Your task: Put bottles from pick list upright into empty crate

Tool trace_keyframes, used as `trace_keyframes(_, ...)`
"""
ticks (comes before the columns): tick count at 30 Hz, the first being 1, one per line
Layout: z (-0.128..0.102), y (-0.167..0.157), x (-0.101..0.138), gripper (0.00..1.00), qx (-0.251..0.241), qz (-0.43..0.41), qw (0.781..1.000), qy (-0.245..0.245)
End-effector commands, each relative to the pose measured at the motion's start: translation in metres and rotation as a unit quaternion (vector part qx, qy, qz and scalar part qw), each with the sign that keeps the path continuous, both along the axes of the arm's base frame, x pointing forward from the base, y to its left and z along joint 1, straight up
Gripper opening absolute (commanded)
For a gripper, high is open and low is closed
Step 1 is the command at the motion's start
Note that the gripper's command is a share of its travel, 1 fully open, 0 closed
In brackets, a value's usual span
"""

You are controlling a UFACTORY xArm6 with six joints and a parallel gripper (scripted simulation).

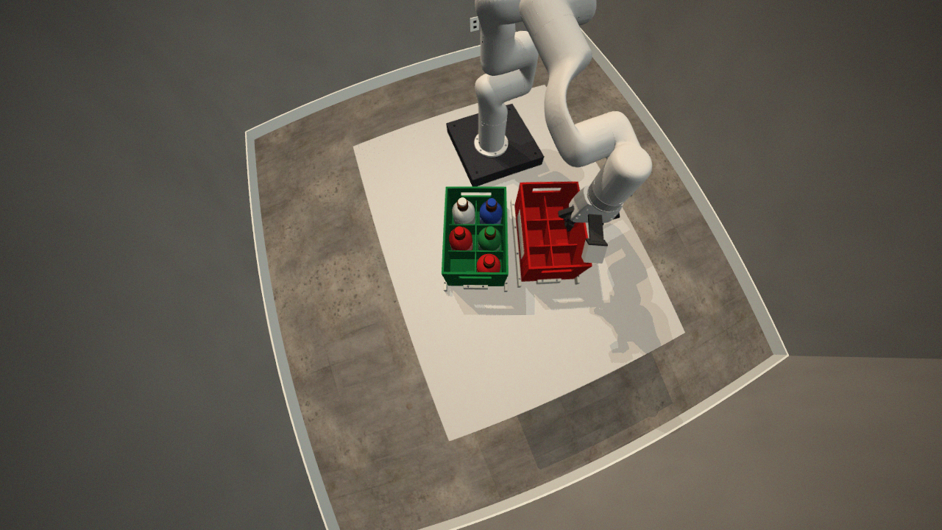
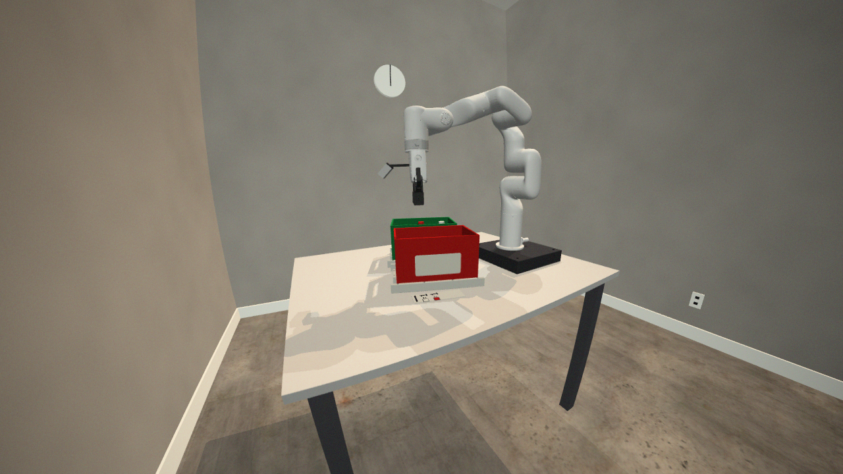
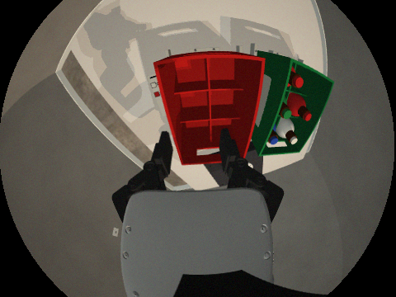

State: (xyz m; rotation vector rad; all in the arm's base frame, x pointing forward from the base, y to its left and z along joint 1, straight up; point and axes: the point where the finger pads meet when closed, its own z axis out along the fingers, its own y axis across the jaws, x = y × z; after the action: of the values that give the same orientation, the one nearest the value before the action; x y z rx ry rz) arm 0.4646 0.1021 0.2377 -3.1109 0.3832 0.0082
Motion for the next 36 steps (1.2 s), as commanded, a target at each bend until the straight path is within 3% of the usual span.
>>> trace_keyframes(1, 0.006, -0.024, 0.001, 0.65, 0.000, -0.005, 1.000, -0.003)
trace_keyframes(36, 0.028, -0.177, 0.001, 0.65, -0.001, -0.005, 1.000, -0.003)
